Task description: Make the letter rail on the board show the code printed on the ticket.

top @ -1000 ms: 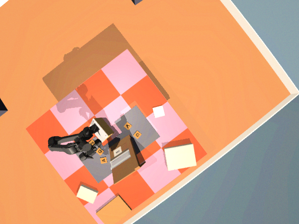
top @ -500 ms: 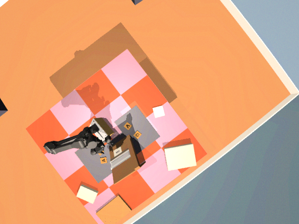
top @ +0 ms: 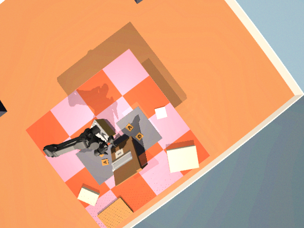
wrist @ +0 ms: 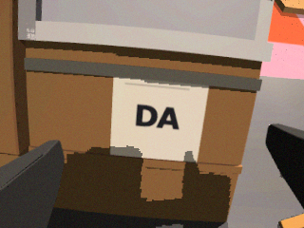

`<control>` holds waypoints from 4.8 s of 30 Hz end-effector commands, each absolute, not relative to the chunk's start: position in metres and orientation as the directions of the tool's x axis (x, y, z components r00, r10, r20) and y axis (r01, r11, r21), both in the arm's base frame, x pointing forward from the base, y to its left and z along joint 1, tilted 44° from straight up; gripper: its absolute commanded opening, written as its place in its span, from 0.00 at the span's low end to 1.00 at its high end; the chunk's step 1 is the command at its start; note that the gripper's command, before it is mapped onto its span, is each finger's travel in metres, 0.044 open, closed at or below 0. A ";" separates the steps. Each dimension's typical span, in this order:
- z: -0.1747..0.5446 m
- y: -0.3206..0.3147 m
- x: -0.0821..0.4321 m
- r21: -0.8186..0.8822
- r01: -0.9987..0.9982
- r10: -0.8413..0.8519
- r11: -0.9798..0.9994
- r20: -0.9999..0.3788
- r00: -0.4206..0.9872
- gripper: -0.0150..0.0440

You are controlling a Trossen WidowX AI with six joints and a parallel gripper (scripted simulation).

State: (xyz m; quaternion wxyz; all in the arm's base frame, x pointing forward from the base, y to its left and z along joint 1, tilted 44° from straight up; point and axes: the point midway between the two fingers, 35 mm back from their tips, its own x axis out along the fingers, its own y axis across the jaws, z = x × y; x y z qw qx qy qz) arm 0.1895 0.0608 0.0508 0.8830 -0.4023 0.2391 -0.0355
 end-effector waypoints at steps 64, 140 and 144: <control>0.137 -0.011 0.250 -0.594 -0.728 -0.537 0.342 -0.759 0.368 0.83; 0.068 -0.166 0.204 -0.696 -0.227 -0.695 0.681 -0.712 0.101 0.52; 0.069 -0.164 0.204 -0.696 -0.227 -0.694 0.681 -0.712 0.101 0.34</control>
